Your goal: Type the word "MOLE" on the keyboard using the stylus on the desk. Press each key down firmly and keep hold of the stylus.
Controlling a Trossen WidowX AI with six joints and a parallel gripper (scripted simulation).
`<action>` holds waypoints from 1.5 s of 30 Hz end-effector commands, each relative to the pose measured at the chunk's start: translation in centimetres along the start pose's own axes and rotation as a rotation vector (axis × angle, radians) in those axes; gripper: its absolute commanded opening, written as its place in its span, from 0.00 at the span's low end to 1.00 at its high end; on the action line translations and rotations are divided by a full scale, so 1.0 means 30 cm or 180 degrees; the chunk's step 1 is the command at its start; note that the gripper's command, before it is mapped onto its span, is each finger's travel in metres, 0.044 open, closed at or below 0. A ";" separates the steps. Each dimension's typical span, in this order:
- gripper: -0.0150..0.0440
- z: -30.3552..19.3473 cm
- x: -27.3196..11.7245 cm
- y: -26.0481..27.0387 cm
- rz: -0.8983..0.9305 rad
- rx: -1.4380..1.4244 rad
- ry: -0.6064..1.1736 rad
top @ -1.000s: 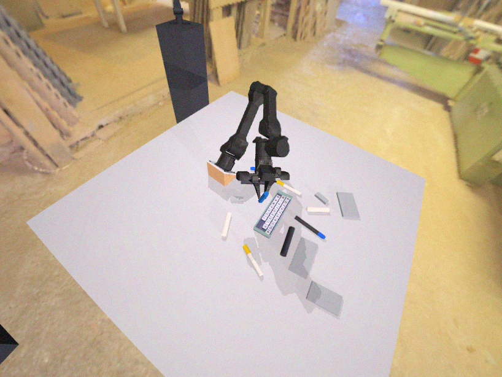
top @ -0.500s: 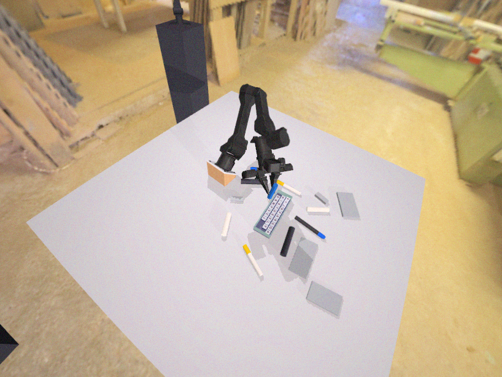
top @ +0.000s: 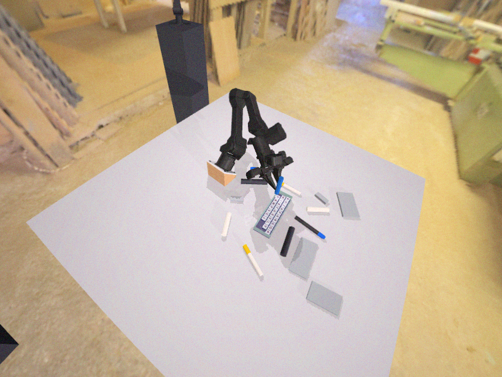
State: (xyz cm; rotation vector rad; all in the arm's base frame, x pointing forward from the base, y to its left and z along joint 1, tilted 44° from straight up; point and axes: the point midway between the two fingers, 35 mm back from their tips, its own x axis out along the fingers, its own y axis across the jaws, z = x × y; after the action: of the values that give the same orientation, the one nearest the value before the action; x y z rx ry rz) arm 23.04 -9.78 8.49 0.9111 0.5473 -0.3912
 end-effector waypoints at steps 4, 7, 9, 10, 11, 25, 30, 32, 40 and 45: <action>0.25 -0.025 0.013 0.007 0.0038 0.0002 -0.0014; 0.25 -0.052 0.029 0.008 0.0038 0.0002 -0.0013; 0.25 -0.071 0.040 0.008 0.0039 0.0002 -0.0013; 0.25 -0.080 0.044 0.009 0.0040 0.0003 -0.0014; 0.25 -0.090 0.049 0.009 0.0042 0.0004 -0.0015; 0.39 -0.110 0.063 0.007 0.0045 0.0006 -0.0017; 0.39 -0.122 0.070 0.007 0.0046 0.0006 -0.0017; 0.39 -0.126 0.072 0.007 0.0046 0.0006 -0.0017; 0.39 -0.139 0.080 0.008 0.0046 0.0007 -0.0017; 0.39 -0.148 0.085 0.008 0.0047 0.0007 -0.0017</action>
State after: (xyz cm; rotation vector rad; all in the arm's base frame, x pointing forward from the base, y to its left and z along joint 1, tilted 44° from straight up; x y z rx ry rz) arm 24.00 -6.25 5.12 0.9135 0.5362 -0.3734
